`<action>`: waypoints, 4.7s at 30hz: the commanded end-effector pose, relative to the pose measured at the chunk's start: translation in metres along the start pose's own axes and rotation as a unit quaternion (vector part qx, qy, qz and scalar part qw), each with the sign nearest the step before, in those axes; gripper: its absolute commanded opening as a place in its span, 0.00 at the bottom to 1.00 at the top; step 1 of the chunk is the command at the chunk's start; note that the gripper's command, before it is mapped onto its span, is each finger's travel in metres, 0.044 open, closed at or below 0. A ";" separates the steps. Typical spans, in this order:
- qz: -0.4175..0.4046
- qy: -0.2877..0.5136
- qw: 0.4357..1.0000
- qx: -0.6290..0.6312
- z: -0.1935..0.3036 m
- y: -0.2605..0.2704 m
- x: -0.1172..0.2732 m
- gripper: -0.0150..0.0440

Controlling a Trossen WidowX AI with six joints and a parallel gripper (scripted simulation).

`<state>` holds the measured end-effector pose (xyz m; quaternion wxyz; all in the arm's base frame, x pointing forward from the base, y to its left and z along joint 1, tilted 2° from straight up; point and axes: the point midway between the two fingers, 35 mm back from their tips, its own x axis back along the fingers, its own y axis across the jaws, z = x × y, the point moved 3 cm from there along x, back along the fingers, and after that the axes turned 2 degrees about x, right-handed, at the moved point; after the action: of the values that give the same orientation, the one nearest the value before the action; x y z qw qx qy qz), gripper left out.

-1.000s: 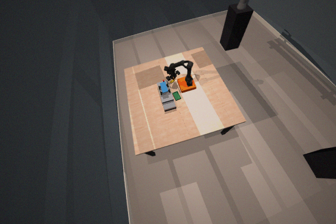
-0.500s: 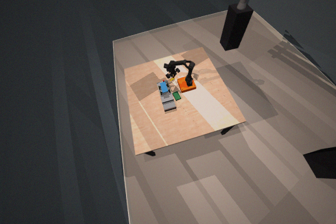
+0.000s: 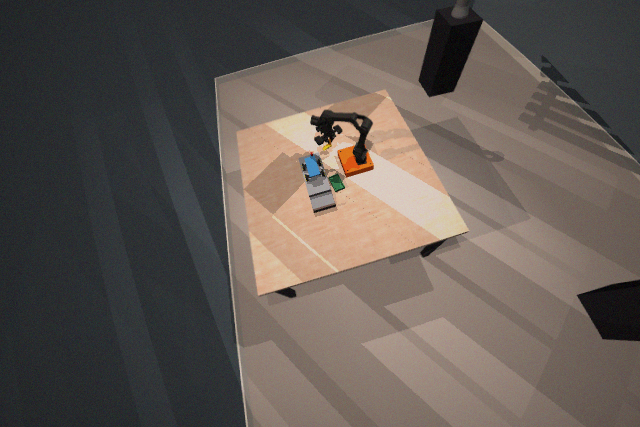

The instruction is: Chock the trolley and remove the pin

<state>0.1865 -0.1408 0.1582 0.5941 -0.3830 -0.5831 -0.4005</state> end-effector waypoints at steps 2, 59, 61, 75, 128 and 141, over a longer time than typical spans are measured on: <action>-0.004 -0.002 1.000 0.002 -0.001 0.002 0.017 0.25; -0.002 -0.006 0.678 0.735 -0.001 0.003 0.022 0.25; -0.002 -0.006 0.653 0.758 -0.001 0.003 0.022 0.25; -0.002 -0.005 0.454 0.891 -0.002 0.003 0.022 0.25; -0.005 -0.007 0.151 0.989 0.080 0.061 0.016 0.25; -0.007 -0.008 0.151 0.988 0.121 0.087 0.013 0.25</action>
<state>0.2181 -0.0071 0.1760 0.4619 0.5297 -0.4890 0.5167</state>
